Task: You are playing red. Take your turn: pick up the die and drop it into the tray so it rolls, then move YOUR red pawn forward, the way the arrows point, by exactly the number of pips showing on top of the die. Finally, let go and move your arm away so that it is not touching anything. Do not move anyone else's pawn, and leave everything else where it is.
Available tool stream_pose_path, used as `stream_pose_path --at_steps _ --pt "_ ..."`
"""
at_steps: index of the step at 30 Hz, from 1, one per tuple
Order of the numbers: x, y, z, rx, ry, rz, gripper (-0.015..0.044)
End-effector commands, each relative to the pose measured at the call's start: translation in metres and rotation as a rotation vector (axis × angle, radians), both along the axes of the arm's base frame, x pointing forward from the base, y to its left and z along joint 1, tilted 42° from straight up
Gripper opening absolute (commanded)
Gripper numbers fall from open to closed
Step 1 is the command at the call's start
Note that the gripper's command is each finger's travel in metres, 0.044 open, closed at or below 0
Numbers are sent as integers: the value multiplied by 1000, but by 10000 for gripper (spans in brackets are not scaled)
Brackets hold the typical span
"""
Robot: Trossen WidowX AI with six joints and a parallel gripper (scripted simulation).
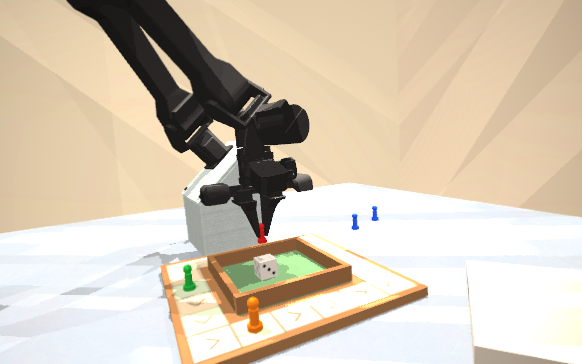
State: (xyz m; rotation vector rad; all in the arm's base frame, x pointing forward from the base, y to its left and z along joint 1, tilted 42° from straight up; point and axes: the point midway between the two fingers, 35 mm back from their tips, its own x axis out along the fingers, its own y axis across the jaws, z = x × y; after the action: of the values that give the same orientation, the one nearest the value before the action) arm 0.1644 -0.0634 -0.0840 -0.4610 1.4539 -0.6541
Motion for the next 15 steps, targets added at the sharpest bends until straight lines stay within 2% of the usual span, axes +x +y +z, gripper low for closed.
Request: stream_pose_path --at_steps 1,9,15 --pt "-5 -5 -4 -9 17 2 0" --pt "-6 -13 -12 -10 18 2 0" --pt "0 -8 -9 -1 -1 0 157"
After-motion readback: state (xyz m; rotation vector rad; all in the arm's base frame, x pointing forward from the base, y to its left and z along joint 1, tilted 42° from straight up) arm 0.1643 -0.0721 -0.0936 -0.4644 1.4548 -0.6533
